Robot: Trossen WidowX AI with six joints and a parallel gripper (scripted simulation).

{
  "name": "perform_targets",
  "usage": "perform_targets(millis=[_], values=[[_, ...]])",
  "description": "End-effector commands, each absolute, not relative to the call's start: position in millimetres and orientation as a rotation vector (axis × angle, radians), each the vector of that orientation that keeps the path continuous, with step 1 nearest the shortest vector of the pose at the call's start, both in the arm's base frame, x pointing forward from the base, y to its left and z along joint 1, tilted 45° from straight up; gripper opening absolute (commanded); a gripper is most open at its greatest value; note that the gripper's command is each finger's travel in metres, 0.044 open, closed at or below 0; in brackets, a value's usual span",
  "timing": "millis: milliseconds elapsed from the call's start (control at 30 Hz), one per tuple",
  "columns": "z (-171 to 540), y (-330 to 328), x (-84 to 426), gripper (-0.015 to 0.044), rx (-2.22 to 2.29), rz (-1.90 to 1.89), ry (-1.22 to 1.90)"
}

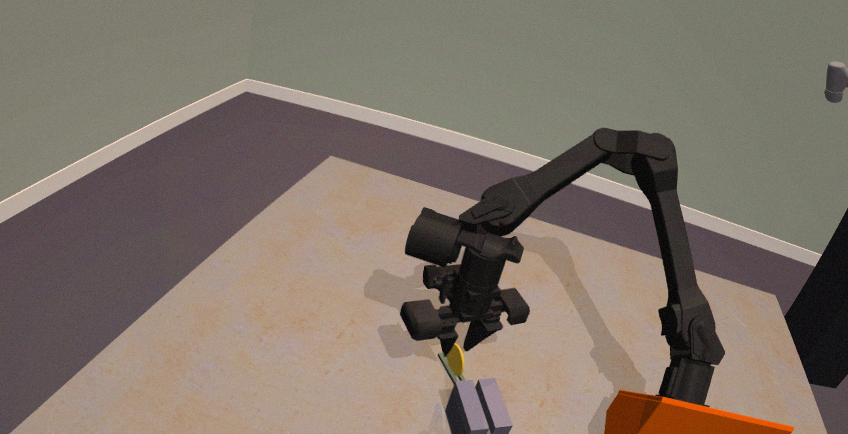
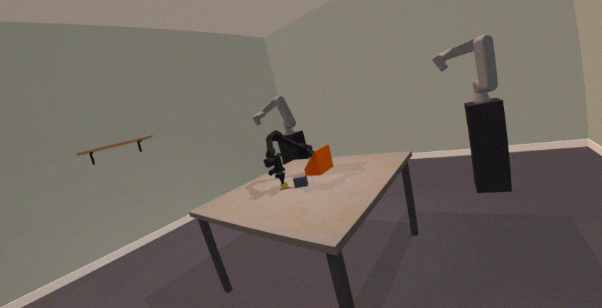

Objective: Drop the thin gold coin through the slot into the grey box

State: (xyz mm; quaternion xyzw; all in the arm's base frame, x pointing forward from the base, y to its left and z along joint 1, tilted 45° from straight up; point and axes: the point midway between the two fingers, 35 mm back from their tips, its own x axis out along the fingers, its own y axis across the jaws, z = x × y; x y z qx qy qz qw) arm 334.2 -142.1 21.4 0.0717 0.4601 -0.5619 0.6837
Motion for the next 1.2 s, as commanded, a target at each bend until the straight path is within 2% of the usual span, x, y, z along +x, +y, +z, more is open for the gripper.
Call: perform_targets(millis=[0, 633, 833, 1167], values=[[13.6, -148.4, 330.7, 0.0161, 0.151, -1.265, 1.041], [-4.5, -168.0, 326.9, 0.0161, 0.148, -1.267, 1.04], [-4.5, -168.0, 326.9, 0.0003, 0.148, -1.267, 1.04], [-4.5, -168.0, 326.9, 0.0, 0.148, -1.267, 1.04]])
